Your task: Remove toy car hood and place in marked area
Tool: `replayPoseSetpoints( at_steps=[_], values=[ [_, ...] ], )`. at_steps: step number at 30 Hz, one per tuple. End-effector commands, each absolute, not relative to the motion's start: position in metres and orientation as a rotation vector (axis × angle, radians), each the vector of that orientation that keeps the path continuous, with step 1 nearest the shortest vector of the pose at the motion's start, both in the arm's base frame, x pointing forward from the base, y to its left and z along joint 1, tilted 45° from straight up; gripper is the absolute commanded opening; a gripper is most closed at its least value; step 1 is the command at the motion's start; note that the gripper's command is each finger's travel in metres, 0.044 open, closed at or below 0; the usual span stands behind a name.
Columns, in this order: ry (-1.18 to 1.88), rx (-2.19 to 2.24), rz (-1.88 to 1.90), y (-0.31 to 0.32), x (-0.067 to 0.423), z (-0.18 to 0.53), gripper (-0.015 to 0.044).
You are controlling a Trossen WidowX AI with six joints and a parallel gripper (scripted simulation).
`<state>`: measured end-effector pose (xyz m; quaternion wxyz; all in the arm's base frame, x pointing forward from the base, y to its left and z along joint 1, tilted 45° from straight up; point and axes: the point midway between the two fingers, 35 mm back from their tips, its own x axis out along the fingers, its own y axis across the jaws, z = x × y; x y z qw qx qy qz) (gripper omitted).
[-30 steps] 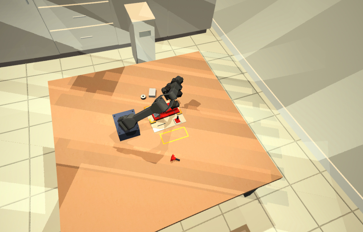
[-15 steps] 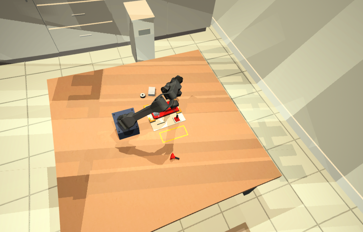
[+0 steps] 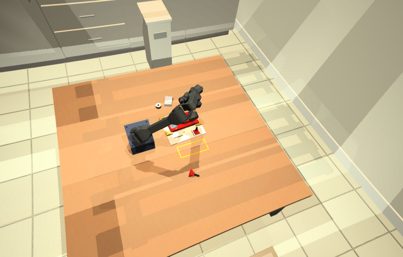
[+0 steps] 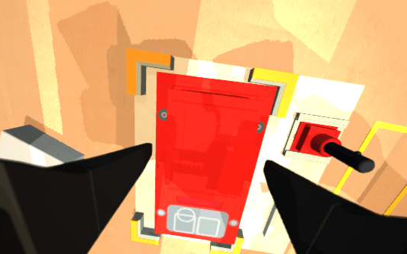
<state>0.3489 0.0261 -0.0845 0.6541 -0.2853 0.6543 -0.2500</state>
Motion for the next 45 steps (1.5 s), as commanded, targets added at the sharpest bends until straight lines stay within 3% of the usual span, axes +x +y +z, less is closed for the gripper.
replayPoseSetpoints(
  at_steps=[1, 42, 45],
  values=[
    [1.488, -0.657, -0.565, 0.024, 0.348, -0.087, 0.0440],
    [1.488, -0.658, -0.566, 0.010, 0.348, -0.101, 0.0440],
    [1.484, -0.648, -0.568, 0.012, 0.349, -0.099, 0.0361]
  ],
)
